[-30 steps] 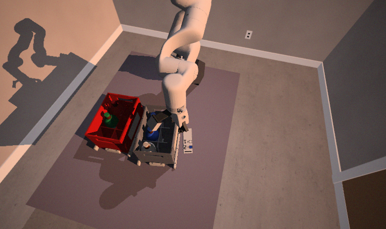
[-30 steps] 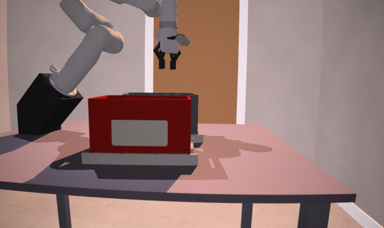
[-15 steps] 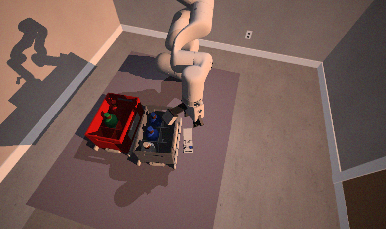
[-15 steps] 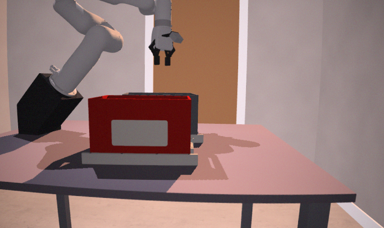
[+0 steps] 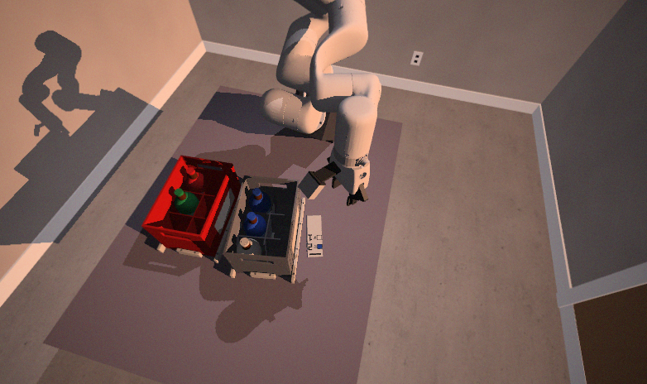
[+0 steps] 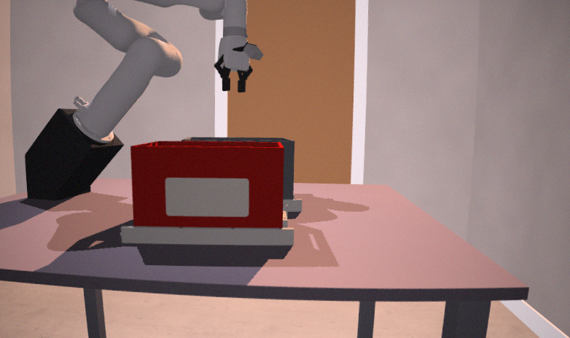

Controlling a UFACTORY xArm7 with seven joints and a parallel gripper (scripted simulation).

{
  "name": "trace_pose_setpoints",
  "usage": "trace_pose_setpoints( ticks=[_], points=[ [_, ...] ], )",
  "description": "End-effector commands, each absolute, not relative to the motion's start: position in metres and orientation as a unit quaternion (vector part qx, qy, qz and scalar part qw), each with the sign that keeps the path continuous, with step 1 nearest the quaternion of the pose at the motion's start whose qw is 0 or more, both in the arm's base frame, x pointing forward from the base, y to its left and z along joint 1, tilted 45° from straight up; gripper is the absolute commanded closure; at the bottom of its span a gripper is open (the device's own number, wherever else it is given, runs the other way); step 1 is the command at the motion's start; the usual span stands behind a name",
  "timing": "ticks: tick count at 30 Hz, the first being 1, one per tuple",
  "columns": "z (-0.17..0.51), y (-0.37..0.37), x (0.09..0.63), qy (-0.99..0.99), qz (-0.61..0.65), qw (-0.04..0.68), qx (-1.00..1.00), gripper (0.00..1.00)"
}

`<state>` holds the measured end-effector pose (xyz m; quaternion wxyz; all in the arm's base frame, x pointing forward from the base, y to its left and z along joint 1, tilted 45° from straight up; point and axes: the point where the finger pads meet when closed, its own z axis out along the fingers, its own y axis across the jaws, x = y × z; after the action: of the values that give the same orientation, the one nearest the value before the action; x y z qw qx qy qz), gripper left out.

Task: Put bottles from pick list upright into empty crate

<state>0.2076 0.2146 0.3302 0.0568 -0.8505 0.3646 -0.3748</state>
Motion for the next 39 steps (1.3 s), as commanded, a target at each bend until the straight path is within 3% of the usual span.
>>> trace_pose_setpoints(
  ticks=[1, 30, 39],
  points=[
    [0.327, 0.239, 0.196, 0.364, -0.376, 0.058, -0.850, 0.35],
    [0.302, 0.350, 0.144, 0.364, -0.375, 0.058, -0.850, 0.35],
    [0.302, 0.351, 0.144, 0.364, -0.375, 0.058, -0.850, 0.35]
  ],
)
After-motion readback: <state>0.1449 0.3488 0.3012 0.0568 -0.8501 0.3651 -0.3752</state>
